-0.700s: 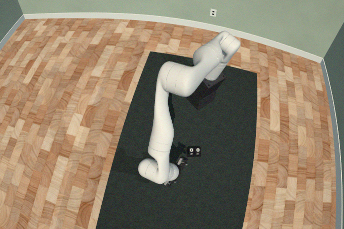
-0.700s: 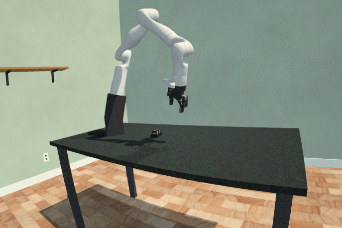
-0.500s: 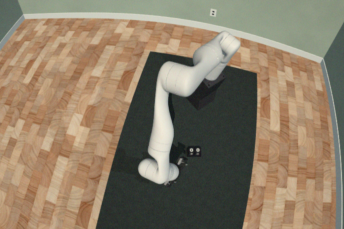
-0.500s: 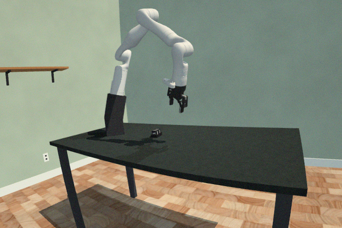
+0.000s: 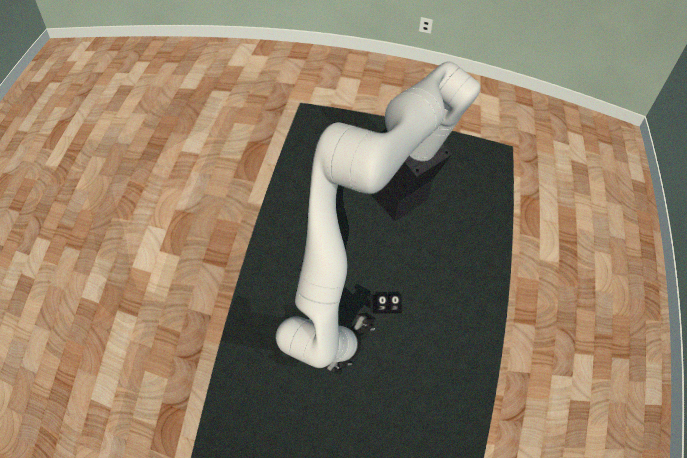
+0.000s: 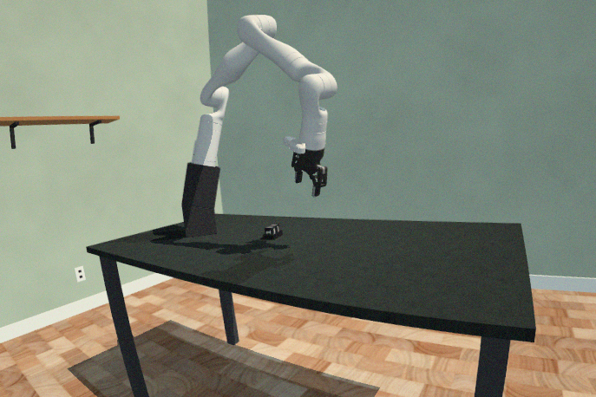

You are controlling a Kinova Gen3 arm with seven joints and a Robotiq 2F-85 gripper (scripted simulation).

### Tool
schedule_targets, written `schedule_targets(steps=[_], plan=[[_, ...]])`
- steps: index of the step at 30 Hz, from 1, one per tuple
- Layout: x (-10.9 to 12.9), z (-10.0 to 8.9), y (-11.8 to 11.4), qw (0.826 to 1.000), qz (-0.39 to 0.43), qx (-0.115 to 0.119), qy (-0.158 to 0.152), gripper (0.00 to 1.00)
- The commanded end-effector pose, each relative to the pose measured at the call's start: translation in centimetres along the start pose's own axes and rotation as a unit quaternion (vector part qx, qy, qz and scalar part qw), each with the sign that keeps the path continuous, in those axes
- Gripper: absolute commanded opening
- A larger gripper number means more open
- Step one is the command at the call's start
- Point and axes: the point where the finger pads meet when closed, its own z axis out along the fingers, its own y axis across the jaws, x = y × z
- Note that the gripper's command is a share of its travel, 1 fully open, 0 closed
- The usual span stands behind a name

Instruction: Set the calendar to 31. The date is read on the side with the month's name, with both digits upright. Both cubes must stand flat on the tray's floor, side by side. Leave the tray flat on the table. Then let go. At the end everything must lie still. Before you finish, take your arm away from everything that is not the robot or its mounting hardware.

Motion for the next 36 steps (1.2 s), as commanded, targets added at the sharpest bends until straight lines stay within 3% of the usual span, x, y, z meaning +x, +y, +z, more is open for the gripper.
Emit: schedule_targets(steps=[1, 16, 30, 36], plan=[[0.0, -0.1, 0.0, 1.000, 0.001, 0.001, 0.000, 1.00], [-1.3, 1.9, 0.8, 0.999, 0.039, 0.021, -0.015, 1.00], [-2.9, 5.9, 3.8, 0.986, 0.148, 0.068, -0.044, 1.00], [-2.6, 7.6, 6.1, 0.968, 0.222, 0.099, -0.057, 1.00]])
